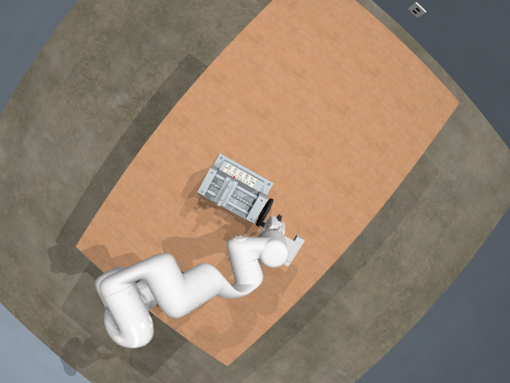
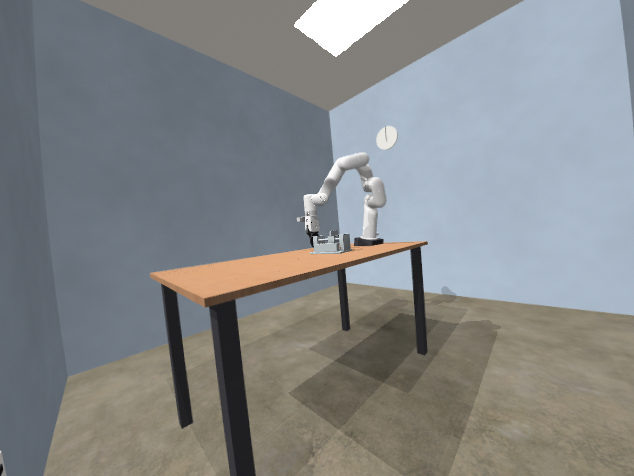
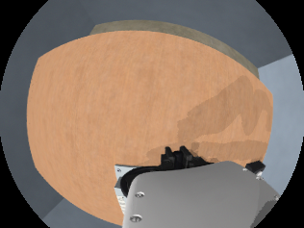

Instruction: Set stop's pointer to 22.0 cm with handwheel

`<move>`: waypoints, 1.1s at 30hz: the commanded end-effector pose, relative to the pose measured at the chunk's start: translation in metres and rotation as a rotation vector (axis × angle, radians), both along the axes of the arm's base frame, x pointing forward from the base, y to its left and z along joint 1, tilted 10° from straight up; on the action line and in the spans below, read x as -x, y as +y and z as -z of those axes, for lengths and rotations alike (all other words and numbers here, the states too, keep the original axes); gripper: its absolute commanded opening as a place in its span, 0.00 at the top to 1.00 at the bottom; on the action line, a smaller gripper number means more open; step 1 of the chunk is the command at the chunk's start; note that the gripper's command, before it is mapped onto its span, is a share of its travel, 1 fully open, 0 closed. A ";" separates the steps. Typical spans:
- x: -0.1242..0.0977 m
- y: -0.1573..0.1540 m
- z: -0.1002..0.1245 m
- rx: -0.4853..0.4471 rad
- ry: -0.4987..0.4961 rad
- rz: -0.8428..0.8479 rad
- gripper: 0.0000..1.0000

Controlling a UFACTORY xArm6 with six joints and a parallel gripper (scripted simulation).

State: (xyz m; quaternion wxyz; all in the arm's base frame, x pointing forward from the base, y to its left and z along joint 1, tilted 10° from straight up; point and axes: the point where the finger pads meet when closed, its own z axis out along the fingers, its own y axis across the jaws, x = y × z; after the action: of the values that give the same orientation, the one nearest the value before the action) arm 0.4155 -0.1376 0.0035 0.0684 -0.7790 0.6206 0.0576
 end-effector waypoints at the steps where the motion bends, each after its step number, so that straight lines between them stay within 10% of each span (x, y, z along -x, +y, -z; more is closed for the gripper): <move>1: -0.002 0.001 0.010 0.001 -0.002 0.001 0.94; 33: -0.045 0.015 0.030 0.001 -0.002 0.001 0.94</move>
State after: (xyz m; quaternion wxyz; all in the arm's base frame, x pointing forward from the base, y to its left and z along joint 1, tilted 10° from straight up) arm 0.4528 -0.1227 -0.0303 0.0674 -0.7785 0.6211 0.0601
